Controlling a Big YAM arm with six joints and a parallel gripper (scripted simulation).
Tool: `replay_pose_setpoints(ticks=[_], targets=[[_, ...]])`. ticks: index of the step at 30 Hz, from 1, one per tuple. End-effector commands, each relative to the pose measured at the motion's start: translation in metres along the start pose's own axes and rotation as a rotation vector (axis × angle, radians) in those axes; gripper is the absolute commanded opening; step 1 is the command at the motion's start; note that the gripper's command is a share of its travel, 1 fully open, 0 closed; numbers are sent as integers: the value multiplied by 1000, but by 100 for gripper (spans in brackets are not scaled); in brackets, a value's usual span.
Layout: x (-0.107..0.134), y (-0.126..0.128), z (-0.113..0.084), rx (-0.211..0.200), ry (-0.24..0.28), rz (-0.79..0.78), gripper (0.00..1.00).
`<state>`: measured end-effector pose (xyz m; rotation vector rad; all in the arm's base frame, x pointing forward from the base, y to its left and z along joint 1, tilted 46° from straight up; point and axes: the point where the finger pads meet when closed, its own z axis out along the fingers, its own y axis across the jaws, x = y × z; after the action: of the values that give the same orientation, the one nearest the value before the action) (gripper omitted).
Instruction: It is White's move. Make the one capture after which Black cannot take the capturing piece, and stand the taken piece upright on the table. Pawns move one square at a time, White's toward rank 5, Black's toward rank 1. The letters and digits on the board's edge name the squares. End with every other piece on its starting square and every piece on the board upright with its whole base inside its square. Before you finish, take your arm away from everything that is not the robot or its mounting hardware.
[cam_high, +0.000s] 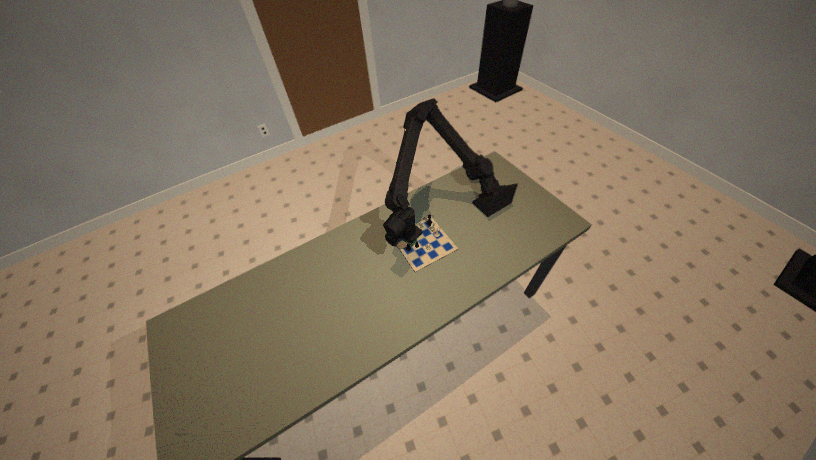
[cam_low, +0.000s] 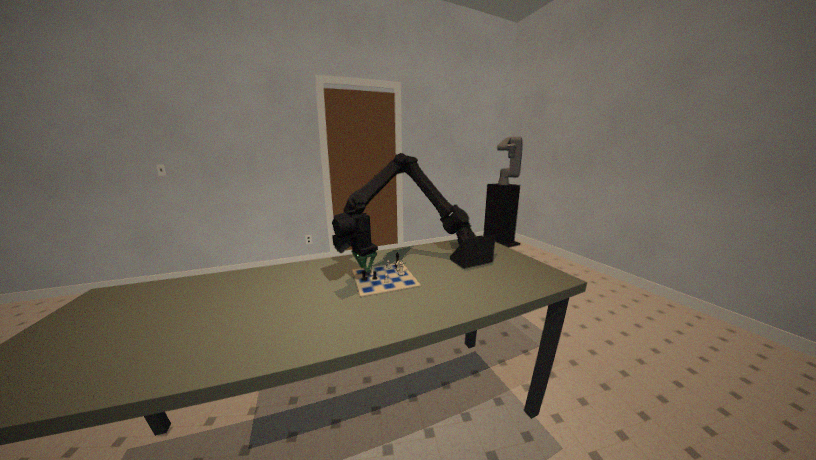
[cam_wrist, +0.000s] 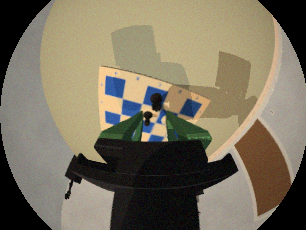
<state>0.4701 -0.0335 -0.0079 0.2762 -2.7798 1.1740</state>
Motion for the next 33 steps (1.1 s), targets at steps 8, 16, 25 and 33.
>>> replay_pose_setpoints(ticks=[8, 16, 25, 33], targets=[[-11, -18, -10, -1, -36, 40, 36], [-12, -19, -11, -1, -39, 41, 36], [-20, -26, -16, -2, -50, 52, 36], [-16, -24, -14, -1, -42, 44, 36]])
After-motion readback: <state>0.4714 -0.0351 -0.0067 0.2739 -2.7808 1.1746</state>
